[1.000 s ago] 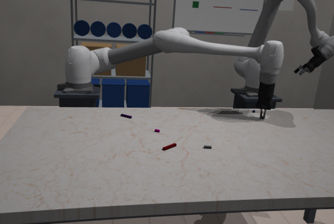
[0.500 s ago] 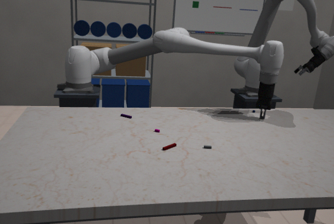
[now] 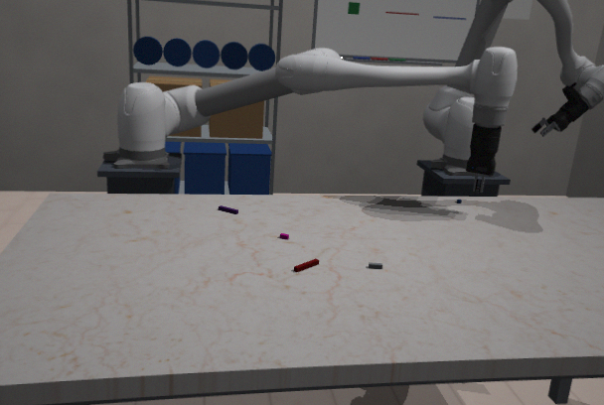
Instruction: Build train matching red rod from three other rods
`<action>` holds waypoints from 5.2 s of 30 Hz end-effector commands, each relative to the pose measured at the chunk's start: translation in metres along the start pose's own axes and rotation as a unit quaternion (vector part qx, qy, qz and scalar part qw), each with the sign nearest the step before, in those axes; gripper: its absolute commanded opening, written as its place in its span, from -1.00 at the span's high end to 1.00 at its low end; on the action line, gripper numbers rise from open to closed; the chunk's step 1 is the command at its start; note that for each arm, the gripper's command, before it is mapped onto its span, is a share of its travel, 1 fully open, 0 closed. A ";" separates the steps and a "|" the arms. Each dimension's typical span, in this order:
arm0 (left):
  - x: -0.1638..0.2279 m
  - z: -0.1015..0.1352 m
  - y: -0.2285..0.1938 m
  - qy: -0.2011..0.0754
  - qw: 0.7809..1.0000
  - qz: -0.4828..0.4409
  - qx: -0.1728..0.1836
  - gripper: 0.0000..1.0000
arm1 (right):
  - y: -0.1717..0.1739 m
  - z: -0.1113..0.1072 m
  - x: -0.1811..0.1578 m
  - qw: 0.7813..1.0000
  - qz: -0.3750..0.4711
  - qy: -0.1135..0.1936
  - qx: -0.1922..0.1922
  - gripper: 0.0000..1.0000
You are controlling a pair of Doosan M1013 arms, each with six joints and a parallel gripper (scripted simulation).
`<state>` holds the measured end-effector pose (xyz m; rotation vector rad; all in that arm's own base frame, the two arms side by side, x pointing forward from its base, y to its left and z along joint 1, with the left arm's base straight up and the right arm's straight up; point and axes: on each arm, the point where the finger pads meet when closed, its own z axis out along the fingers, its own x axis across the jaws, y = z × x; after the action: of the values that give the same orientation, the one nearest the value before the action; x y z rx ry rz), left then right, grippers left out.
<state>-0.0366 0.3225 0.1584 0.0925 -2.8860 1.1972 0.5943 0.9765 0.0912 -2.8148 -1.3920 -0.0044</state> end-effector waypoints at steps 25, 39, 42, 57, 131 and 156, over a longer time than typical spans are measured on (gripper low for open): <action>0.000 0.000 0.000 0.000 1.000 0.000 0.000 -1.00 | -0.021 -0.034 -0.008 0.994 0.110 -0.001 0.000 0.52; 0.000 0.000 0.000 0.000 1.000 0.000 0.000 -1.00 | -0.057 -0.034 -0.041 0.945 0.326 -0.001 0.000 0.52; 0.000 0.000 0.000 0.000 1.000 0.000 0.000 -1.00 | -0.063 -0.034 -0.051 0.929 0.369 -0.001 0.000 0.52; 0.000 0.000 0.000 0.000 1.000 0.000 0.000 -1.00 | -0.074 -0.032 -0.076 0.888 0.460 -0.001 0.000 0.52; 0.000 0.000 0.000 0.000 1.000 0.000 0.000 -1.00 | -0.074 0.056 -0.077 0.888 0.460 -0.001 0.000 0.52; 0.000 0.000 0.000 0.000 1.000 0.000 0.000 -1.00 | -0.074 0.065 -0.077 0.888 0.460 -0.001 0.000 0.52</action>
<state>-0.0366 0.3225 0.1584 0.0925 -2.8860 1.1972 0.4885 0.9603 0.0246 -3.1414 0.0588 0.0000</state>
